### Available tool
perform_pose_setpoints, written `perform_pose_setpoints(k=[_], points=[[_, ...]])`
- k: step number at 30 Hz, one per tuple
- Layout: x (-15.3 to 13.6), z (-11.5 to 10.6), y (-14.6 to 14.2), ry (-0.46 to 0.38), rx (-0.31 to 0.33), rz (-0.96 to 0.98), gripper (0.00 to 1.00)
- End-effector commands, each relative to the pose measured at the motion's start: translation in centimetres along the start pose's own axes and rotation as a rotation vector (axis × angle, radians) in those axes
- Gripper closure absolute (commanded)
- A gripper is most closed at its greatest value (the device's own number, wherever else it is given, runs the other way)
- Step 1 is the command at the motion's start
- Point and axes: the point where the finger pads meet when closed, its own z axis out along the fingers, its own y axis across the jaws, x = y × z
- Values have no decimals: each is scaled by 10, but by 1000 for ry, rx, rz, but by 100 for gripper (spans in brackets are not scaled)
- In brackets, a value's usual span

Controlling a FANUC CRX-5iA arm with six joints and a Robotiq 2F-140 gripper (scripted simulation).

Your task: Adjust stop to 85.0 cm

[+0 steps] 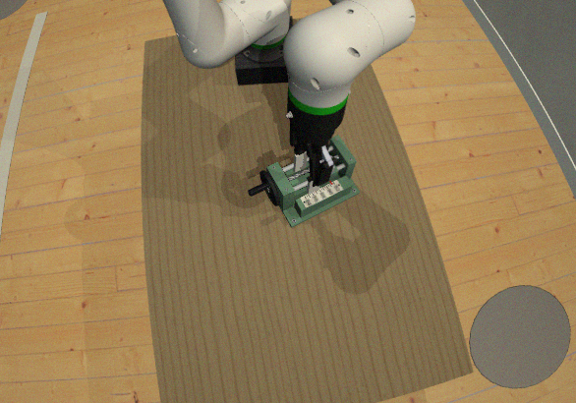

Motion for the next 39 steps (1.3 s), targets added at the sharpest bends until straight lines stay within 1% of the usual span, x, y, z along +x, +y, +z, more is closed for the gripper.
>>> perform_pose_setpoints(k=[1, 2, 4, 7, 9, 12, 39], points=[[36, 0, 19, -2, 0, -2, 67], [46, 0, 24, -2, 0, -2, 67], [46, 0, 24, -2, 0, -2, 67], [73, 0, 39, -2, 0, -2, 67], [86, 0, 46, -2, 0, -2, 67], [95, 0, 50, -2, 0, -2, 67], [96, 0, 51, -2, 0, -2, 67]])
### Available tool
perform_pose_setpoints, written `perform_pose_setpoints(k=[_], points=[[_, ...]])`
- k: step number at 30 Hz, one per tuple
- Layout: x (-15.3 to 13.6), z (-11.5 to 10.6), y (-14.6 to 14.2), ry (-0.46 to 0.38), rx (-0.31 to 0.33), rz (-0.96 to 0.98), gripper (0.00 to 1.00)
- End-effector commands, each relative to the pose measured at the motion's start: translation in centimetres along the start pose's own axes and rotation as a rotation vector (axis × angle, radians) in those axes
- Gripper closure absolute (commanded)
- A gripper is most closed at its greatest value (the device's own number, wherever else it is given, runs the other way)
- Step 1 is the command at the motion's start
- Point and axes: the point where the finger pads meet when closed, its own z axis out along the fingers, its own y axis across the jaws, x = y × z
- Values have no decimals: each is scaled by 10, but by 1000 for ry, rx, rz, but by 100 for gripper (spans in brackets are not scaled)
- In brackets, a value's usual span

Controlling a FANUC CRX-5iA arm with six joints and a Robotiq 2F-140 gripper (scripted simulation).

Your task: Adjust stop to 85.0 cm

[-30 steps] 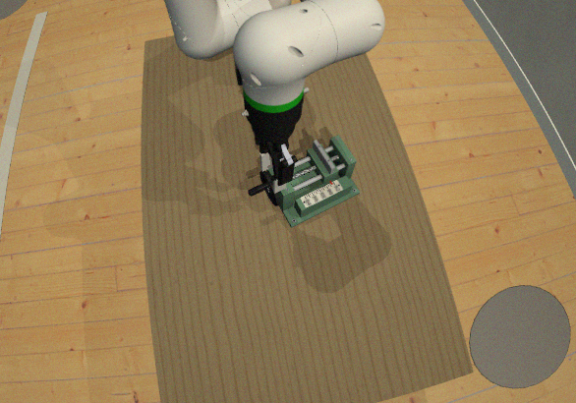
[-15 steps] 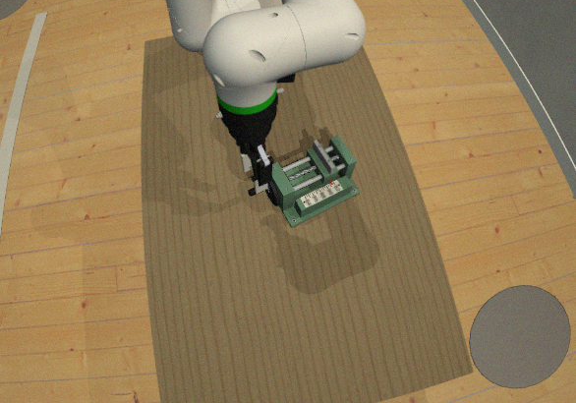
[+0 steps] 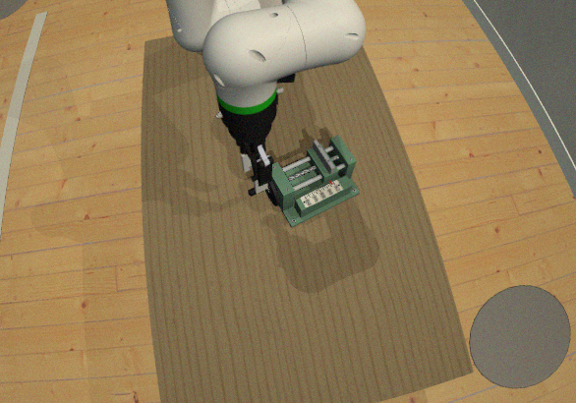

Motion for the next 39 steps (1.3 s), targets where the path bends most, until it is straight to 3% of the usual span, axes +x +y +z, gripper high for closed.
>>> perform_pose_setpoints(k=[1, 16, 29, 39], points=[[0, 0, 0, 0, 0, 0, 67], [0, 22, 0, 0, 0, 0, 67], [0, 64, 0, 0, 0, 0, 67], [0, 70, 0, 0, 0, 0, 67]])
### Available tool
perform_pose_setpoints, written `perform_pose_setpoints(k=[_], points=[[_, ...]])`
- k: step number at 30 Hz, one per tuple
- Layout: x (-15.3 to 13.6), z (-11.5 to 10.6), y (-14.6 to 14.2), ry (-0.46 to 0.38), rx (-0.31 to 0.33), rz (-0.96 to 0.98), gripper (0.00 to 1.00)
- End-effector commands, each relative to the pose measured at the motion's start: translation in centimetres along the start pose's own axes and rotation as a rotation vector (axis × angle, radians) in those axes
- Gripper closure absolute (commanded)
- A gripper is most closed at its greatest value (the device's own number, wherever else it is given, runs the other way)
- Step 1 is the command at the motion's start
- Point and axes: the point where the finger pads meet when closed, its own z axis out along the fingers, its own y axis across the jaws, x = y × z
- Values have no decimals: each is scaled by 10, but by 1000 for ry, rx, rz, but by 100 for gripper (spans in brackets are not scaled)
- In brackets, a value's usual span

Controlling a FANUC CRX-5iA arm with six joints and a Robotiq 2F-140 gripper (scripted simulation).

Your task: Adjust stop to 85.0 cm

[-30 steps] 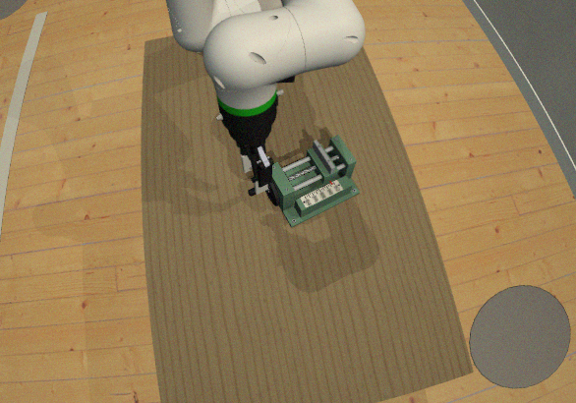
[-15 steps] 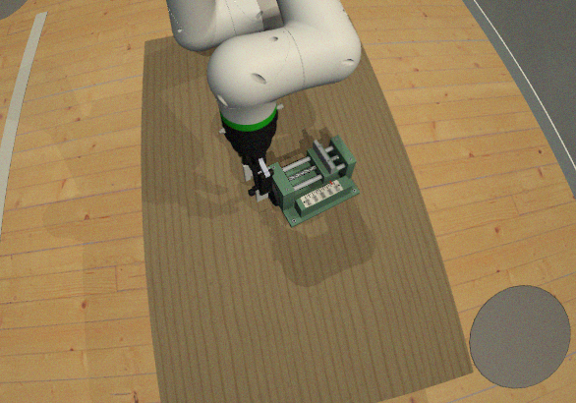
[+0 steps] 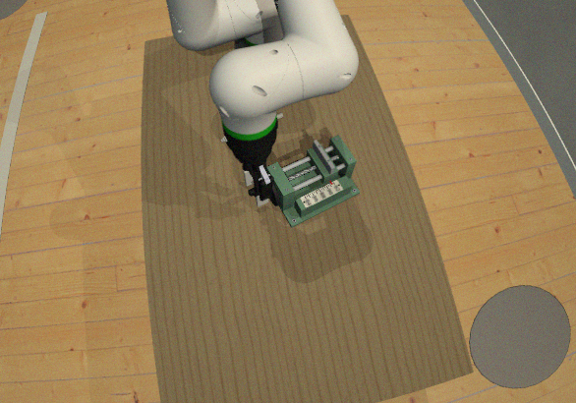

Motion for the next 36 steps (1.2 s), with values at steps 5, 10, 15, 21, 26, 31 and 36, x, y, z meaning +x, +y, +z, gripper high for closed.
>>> perform_pose_setpoints(k=[5, 10, 15, 21, 26, 31, 36], points=[[0, 0, 0, 0, 0, 0, 67], [0, 0, 0, 0, 0, 0, 67], [0, 0, 0, 0, 0, 0, 96], [0, 0, 0, 0, 0, 0, 96], [0, 0, 0, 0, 0, 0, 96], [0, 0, 0, 0, 0, 0, 96], [0, 0, 0, 0, 0, 0, 96]])
